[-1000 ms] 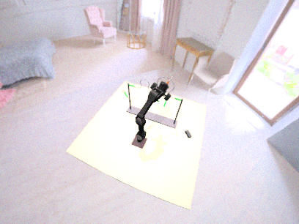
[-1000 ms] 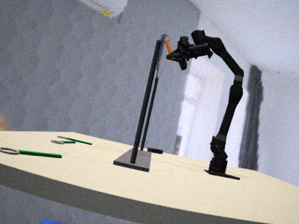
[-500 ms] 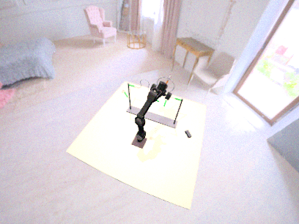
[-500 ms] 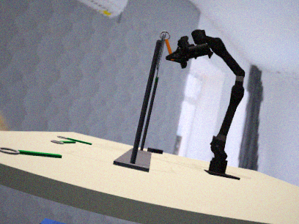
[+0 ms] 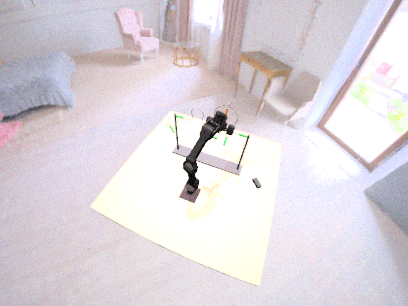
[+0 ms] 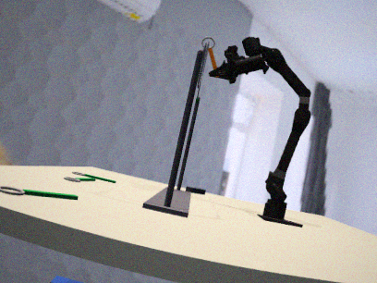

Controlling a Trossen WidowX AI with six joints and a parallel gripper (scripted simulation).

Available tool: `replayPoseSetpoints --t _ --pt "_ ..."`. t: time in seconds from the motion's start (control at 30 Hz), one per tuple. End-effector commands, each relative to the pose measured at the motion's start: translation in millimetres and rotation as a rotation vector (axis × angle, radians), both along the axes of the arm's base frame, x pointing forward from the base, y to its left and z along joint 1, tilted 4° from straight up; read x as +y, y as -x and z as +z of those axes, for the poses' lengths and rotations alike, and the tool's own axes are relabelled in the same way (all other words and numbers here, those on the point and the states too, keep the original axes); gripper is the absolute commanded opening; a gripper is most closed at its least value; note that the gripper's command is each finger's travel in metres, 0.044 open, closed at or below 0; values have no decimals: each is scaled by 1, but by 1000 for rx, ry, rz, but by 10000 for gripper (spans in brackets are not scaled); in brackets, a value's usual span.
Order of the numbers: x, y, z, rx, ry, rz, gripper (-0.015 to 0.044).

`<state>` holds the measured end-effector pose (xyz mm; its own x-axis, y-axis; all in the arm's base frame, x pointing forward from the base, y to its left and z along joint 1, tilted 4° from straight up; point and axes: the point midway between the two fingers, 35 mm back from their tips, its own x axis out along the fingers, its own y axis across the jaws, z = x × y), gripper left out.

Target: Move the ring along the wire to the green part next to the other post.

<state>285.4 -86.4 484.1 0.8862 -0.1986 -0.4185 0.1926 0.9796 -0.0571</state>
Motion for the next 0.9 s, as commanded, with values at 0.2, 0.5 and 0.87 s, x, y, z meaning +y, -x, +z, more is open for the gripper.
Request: replayPoseSetpoints --t 0.2,0.5,0.87 --pt "-4 1 -1 11 126 0 -150" --pt "-7 1 0 19 239 -1 -150" --pt "-12 1 1 29 375 0 -150"
